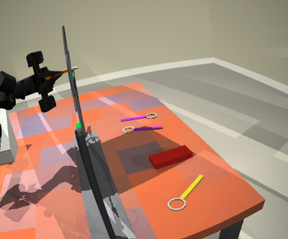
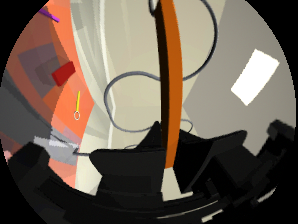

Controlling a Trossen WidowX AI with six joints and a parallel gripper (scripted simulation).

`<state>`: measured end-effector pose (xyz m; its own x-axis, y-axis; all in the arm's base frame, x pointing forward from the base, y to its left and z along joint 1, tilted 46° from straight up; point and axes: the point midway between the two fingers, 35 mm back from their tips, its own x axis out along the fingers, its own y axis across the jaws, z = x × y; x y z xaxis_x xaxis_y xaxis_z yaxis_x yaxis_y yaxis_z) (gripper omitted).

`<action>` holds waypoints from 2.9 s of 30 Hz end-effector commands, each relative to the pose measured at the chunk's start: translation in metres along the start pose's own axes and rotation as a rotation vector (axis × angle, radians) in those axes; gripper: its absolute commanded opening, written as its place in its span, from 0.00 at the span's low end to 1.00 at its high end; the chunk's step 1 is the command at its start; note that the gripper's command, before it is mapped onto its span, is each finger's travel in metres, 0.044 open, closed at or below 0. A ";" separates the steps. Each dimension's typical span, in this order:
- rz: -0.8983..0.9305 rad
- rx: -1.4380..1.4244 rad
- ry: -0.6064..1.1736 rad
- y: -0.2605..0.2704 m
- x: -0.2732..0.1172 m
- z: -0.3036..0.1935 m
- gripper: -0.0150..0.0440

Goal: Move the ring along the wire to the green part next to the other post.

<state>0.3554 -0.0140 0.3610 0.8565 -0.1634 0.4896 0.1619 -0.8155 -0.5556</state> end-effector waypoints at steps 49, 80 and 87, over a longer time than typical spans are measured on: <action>0.520 1.037 0.051 0.141 -0.053 0.083 0.00; 0.746 1.476 0.116 0.147 -0.098 0.160 0.00; 0.756 1.494 0.119 0.145 -0.102 0.168 0.00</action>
<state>0.3740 -0.0264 0.1201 0.9256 -0.3428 -0.1603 0.1083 0.6457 -0.7559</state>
